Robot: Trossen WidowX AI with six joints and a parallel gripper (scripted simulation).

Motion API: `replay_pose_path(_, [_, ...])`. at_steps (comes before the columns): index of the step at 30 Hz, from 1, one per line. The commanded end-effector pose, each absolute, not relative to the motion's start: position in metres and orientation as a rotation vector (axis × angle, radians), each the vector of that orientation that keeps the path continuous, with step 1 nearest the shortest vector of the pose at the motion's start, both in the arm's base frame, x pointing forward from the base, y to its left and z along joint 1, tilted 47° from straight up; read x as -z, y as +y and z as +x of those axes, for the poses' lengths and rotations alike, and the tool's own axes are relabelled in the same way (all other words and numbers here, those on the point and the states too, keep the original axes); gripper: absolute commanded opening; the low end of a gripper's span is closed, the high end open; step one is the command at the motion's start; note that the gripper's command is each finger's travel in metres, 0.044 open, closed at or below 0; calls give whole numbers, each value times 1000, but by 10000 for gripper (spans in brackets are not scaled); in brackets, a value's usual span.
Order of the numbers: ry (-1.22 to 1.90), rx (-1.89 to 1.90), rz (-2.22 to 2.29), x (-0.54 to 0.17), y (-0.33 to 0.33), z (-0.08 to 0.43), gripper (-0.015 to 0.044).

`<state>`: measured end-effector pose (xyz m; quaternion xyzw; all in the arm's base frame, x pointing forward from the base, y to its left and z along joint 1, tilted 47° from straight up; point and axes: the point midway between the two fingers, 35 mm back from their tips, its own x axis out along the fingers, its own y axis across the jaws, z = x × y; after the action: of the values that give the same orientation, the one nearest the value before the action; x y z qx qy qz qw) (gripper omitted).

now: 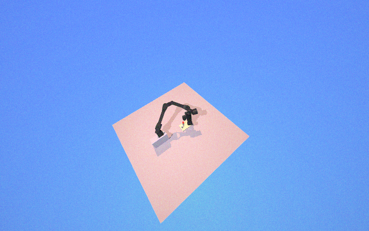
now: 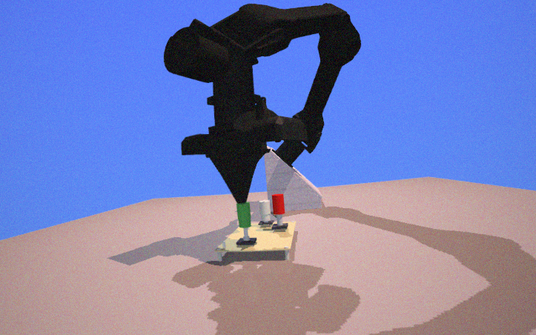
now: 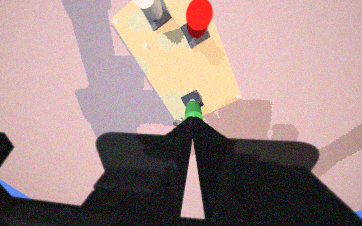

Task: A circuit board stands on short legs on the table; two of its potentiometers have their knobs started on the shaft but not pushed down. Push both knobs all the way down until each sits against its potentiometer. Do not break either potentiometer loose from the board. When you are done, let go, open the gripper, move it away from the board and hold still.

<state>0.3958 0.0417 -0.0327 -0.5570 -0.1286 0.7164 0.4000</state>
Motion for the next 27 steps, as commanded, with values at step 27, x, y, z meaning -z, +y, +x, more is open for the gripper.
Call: replay_pose_path(27, [-339, -1824, -1407, 43, 56, 395, 0])
